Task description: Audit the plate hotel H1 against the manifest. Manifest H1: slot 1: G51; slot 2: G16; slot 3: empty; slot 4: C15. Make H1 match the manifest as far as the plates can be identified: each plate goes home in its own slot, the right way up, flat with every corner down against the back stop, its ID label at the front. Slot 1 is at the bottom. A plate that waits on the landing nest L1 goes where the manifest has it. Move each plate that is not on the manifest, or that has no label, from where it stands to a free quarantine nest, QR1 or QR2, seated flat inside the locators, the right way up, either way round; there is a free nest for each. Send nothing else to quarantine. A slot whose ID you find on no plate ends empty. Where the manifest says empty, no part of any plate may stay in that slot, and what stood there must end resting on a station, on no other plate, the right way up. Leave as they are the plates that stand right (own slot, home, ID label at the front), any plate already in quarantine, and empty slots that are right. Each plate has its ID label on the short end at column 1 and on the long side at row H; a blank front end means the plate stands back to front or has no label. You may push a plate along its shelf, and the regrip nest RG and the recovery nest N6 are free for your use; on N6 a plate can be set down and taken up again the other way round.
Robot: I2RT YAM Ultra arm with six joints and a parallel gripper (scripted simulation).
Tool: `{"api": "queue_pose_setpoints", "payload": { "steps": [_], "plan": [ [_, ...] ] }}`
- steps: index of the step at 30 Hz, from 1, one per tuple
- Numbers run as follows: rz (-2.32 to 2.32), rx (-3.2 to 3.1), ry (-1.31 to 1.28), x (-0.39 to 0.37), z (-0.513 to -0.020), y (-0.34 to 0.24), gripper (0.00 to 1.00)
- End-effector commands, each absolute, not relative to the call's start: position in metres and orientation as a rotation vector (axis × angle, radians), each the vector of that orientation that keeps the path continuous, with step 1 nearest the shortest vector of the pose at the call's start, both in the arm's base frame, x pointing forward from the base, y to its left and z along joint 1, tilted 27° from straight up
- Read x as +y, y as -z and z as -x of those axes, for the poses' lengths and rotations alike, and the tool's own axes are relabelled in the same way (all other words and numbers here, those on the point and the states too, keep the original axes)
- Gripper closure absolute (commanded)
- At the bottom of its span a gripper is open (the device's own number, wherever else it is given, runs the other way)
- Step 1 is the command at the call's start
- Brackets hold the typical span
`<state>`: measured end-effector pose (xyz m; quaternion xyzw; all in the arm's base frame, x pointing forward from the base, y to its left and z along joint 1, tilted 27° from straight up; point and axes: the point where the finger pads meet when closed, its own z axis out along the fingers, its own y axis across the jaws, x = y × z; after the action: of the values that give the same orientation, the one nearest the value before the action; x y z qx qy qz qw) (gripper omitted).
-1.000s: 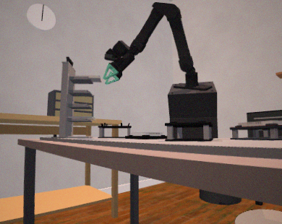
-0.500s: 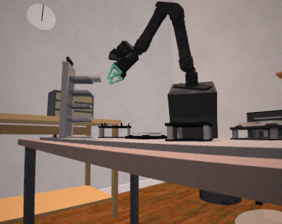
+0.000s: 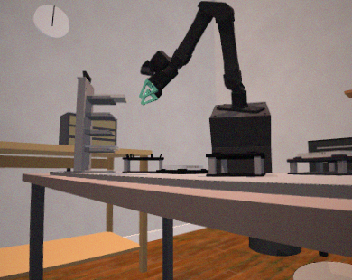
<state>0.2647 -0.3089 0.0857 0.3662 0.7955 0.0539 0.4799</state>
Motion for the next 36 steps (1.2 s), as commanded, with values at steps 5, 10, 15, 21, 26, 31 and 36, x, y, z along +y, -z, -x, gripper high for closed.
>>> {"api": "queue_pose_setpoints", "payload": {
  "steps": [5,10,15,21,26,31,36],
  "plan": [
    [-0.873,1.918,-0.099,-0.3093,-0.2544,-0.0958,0.0],
    [-0.873,1.918,-0.099,-0.3063,-0.2509,-0.0951,0.0],
    [-0.873,1.918,-0.099,-0.3054,-0.2524,-0.0916,1.0],
    [-0.873,1.918,-0.099,-0.3054,-0.2524,-0.0915,1.0],
    [-0.873,1.918,-0.099,-0.3054,-0.2524,-0.0915,1.0],
    [-0.873,1.918,-0.099,-0.3054,-0.2524,-0.0915,1.0],
    [-0.873,1.918,-0.099,-0.3054,-0.2524,-0.0915,1.0]
  ]
}}
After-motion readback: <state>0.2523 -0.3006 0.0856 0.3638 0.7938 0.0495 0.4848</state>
